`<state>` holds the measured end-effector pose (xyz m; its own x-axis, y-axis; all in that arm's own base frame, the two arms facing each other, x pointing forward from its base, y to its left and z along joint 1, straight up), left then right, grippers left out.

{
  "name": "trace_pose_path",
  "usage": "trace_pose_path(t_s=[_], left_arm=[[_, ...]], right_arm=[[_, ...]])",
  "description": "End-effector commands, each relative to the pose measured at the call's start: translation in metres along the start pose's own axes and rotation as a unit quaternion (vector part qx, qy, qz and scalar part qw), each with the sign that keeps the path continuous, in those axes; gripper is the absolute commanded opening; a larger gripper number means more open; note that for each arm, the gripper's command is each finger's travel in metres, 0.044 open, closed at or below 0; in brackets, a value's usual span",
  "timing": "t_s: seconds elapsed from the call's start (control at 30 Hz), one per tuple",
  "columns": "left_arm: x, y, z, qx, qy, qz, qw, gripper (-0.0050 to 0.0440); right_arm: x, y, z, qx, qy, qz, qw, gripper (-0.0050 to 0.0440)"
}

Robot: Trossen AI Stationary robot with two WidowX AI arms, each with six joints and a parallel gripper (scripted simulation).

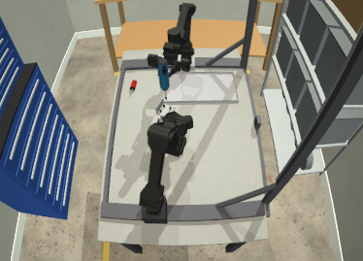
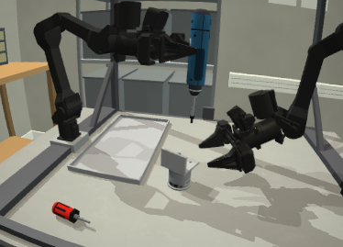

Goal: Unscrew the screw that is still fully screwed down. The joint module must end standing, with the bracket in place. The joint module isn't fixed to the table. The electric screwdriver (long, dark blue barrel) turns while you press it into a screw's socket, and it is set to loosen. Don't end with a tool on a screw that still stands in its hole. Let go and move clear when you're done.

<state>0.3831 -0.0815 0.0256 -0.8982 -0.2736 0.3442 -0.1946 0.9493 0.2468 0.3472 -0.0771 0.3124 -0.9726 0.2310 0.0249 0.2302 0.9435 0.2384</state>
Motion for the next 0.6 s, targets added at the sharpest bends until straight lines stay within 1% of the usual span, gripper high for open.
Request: trace_pose_path(t_s=[0.0,0.03,0.07,0.1,0.2,0.23,0.27,0.33,0.4,0.5,0.57], left_arm=[[0.012,0.014,-0.024,-0.005,0.006,0.036,0.999,0.044],[0.015,0.018,-0.027,-0.011,0.013,0.045,0.999,0.044],[0.019,0.022,-0.035,-0.011,0.008,0.054,0.998,0.044],[0.022,0.026,-0.042,-0.012,0.005,0.063,0.998,0.044],[0.03,0.037,-0.062,-0.014,-0.007,0.086,0.996,0.044],[0.031,0.04,-0.072,-0.013,-0.015,0.093,0.995,0.044],[0.033,0.044,-0.084,-0.012,-0.027,0.1,0.995,0.044],[0.039,0.052,-0.098,-0.015,-0.04,0.115,0.992,0.044],[0.044,0.057,-0.107,-0.019,-0.045,0.125,0.991,0.044],[0.048,0.063,-0.111,-0.029,-0.037,0.138,0.989,0.044],[0.048,0.063,-0.111,-0.029,-0.037,0.138,0.989,0.044]], right_arm=[[0.003,0.005,-0.021,0.0,-0.03,-0.007,1.0,0.0161],[0.003,0.005,-0.021,0.0,-0.03,-0.007,1.0,0.0161],[0.002,0.005,-0.026,-0.001,-0.036,-0.007,0.999,0.0161],[0.002,0.004,-0.026,-0.006,-0.033,-0.006,0.999,0.0161],[-0.002,-0.001,-0.02,-0.03,-0.017,0.002,0.999,0.0161],[-0.003,-0.004,-0.019,-0.045,-0.01,0.007,0.999,0.0161],[-0.005,-0.009,-0.016,-0.067,0.001,0.014,0.998,0.0161],[-0.007,-0.018,-0.011,-0.111,0.02,0.031,0.993,0.0161],[-0.009,-0.027,-0.007,-0.151,0.037,0.048,0.987,0.0161],[-0.011,-0.038,-0.001,-0.204,0.057,0.071,0.975,0.0161],[-0.011,-0.038,-0.001,-0.204,0.057,0.071,0.975,0.0161]])
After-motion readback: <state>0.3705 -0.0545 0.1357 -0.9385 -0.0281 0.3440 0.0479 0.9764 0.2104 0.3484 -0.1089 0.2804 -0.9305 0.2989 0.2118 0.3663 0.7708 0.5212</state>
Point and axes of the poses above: on each arm, the point midway between the two fingers, 35 mm back from their tips, its own x axis back along the fingers, its own y axis across the jaws, z = x × y, the point moved 5 cm from there along x, back along the fingers, and after that the axes turned 14 degrees about -x, right-handed, at the moved point
